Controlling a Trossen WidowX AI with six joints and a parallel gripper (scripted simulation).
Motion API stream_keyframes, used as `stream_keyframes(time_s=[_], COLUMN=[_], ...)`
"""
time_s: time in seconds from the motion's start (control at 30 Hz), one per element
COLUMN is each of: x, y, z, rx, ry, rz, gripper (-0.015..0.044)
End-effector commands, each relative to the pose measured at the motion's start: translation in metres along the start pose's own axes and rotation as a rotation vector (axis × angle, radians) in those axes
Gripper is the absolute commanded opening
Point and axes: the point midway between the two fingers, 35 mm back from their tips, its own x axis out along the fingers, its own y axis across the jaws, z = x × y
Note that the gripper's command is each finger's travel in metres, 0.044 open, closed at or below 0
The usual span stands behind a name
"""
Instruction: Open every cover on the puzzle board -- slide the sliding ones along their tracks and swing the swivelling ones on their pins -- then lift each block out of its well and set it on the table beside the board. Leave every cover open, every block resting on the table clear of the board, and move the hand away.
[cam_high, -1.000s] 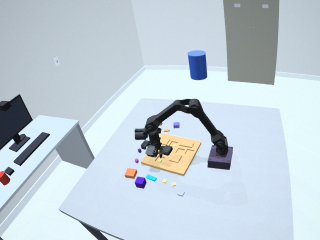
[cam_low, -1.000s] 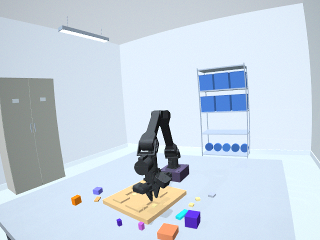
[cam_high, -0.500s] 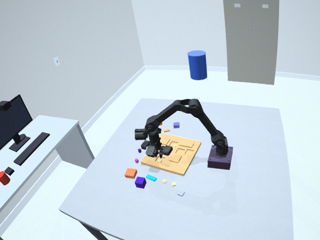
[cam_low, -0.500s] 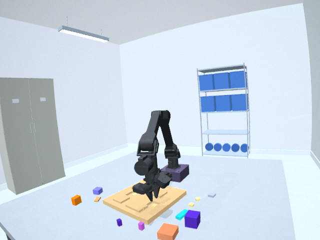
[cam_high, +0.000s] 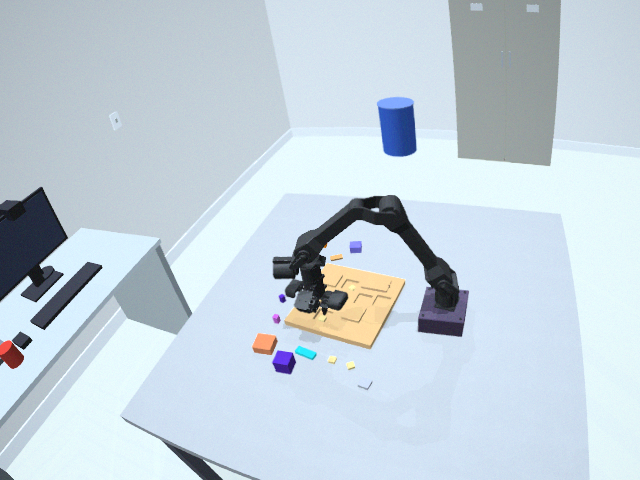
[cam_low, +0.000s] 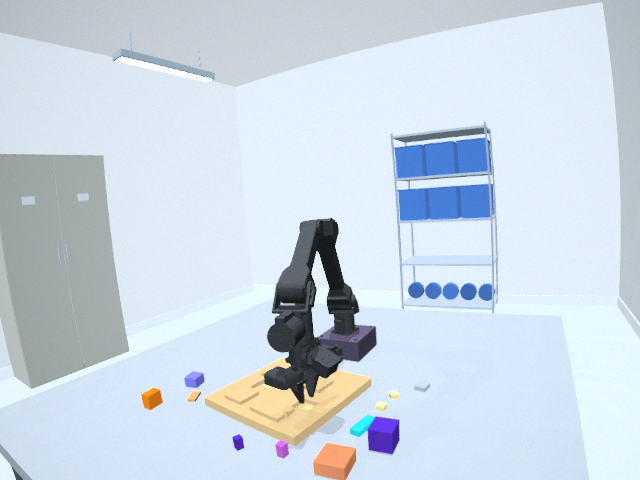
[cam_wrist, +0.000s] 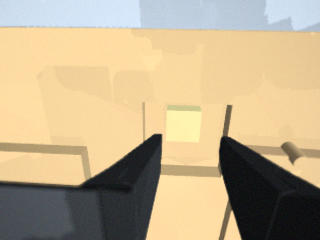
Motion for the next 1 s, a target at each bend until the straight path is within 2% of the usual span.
stream_keyframes(time_s=[0.0,0.97], x=[0.007,0.025], y=[0.002,0.003], z=[0.000,0.000], rx=[0.002,0.002], ry=[0.001,0.001], rz=[0.010,0.010], gripper=[0.0144,0.0144])
